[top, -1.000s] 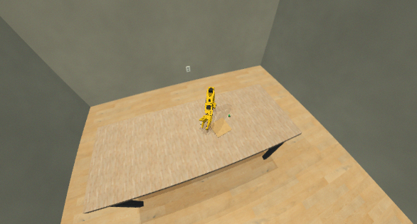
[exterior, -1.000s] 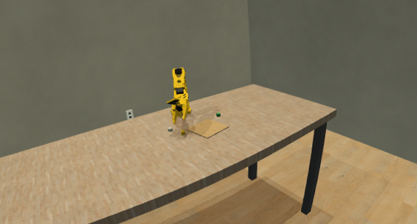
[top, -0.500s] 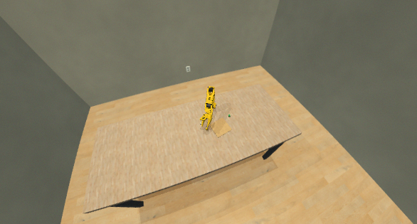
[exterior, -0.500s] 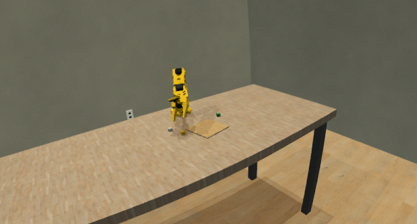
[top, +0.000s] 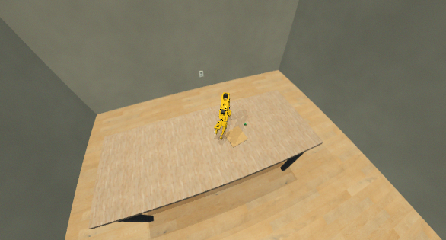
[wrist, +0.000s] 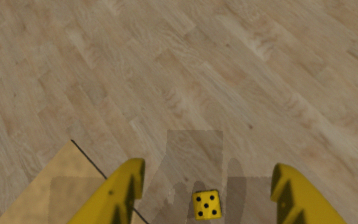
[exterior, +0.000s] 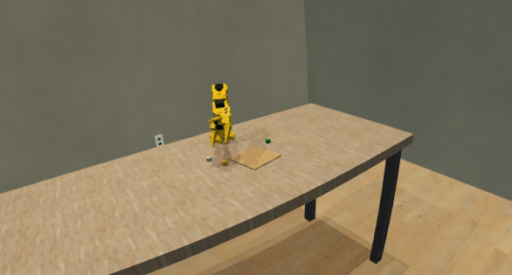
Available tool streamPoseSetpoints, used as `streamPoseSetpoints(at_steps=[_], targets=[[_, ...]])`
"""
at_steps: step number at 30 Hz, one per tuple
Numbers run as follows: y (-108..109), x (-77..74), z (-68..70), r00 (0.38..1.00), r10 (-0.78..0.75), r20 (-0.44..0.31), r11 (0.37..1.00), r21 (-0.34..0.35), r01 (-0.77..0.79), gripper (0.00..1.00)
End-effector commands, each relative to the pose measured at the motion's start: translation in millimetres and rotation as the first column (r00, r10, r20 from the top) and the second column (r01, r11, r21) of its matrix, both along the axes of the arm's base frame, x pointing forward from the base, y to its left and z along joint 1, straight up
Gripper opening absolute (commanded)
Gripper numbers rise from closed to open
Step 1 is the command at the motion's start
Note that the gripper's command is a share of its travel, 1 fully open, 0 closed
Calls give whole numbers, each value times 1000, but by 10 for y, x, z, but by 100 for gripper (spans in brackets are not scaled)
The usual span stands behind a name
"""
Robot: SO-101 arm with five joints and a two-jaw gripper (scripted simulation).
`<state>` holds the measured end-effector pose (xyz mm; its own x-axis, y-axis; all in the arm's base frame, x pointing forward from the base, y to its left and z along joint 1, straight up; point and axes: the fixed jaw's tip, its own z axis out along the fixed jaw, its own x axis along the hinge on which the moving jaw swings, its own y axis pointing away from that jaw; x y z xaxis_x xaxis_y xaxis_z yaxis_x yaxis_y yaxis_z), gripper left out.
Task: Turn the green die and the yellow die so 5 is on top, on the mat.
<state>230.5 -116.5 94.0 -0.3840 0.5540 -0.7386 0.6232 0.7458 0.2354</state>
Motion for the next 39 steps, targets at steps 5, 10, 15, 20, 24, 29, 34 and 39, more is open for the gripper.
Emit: streamPoseSetpoints(at_steps=[5, 10, 15, 20, 24, 29, 34, 39], targets=[[37, -16, -2, 974, 79, -212, 995, 74, -65, 25], [50, -44, -95, 960, 91, -266, 993, 102, -66, 25], [66, -72, -177, 936, 111, -333, 988, 135, -69, 25], [83, -96, -245, 905, 138, -402, 983, 171, -74, 25], [95, -112, -292, 876, 161, -454, 977, 200, -76, 25], [108, -127, -344, 835, 194, -515, 968, 236, -79, 25], [121, -135, -382, 790, 229, -568, 959, 272, -82, 25], [131, -132, -404, 744, 264, -613, 948, 306, -84, 25]])
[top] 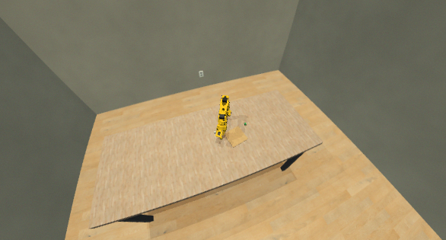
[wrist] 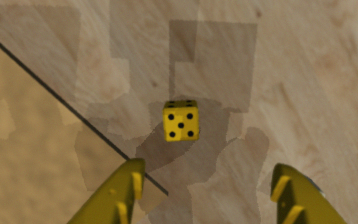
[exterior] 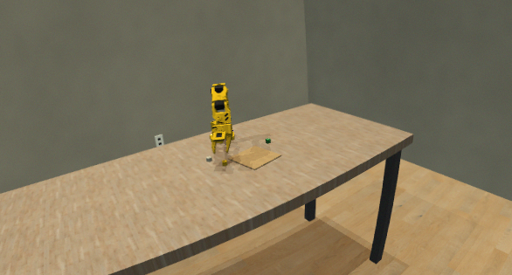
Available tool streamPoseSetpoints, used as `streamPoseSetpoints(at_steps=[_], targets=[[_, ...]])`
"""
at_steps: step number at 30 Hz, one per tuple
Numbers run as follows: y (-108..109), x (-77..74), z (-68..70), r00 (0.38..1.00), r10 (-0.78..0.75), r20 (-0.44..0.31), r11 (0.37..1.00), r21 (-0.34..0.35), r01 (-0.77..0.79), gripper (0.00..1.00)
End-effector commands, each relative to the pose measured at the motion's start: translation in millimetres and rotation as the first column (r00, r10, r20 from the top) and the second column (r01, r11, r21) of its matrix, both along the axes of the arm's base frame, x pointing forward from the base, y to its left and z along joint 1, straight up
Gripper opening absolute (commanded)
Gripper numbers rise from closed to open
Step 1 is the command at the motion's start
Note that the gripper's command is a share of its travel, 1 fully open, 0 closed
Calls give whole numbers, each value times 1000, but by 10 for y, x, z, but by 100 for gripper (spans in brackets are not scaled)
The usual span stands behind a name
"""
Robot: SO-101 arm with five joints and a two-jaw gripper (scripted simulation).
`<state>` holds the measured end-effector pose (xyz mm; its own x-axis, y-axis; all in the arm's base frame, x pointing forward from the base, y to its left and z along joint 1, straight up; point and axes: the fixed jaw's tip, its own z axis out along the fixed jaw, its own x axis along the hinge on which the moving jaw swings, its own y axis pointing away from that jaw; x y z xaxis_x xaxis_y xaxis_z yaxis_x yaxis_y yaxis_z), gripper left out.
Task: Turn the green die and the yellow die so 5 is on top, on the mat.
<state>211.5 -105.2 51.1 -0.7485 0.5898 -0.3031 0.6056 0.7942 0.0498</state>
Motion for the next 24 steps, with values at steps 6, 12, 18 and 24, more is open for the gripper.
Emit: streamPoseSetpoints(at_steps=[6, 12, 18, 24], targets=[[26, 74, 22, 969, 106, -225, 990, 118, -80, 25], [29, 88, 30, 959, 122, -254, 987, 136, -89, 25], [29, 88, 30, 959, 122, -254, 987, 136, -89, 25], [29, 88, 30, 959, 122, -254, 987, 136, -89, 25]])
